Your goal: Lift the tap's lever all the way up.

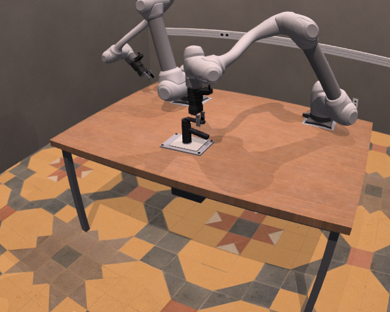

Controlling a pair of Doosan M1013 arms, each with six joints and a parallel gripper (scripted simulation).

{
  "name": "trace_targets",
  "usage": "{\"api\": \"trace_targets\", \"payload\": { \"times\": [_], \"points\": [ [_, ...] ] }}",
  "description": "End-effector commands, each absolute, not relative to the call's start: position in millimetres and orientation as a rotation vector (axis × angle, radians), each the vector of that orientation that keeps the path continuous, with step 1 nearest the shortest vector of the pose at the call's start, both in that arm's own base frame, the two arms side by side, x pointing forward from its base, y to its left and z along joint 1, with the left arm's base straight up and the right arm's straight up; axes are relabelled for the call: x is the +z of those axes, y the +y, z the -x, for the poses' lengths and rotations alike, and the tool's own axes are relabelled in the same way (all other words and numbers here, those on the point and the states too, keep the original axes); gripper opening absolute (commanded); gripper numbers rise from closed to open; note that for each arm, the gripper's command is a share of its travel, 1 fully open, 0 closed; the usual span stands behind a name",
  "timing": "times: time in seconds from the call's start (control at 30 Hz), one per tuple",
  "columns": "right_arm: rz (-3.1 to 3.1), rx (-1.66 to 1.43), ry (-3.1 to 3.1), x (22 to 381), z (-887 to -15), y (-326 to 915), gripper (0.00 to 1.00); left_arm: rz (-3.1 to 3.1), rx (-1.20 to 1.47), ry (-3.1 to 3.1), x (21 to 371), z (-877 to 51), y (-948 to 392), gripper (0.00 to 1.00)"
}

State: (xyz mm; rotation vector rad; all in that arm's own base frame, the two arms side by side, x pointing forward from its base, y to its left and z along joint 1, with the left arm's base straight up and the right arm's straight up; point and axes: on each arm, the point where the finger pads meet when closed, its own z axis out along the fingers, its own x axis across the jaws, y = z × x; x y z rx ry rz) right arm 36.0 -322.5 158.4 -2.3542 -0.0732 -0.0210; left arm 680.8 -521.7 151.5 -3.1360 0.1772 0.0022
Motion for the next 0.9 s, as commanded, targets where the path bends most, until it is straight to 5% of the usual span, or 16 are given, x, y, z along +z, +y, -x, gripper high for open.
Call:
{"api": "trace_targets", "payload": {
  "times": [0.0,0.87],
  "points": [
    [2.355,-0.022,-0.073,158.8,-36.1,-322.8,1.0,3.137,0.0,0.177,152.7,-681.0,-521.9,0.0],
    [2.355,-0.022,-0.073,158.8,-36.1,-322.8,1.0,3.137,0.0,0.177,183.4,-679.7,-533.2,0.0]
  ]
}}
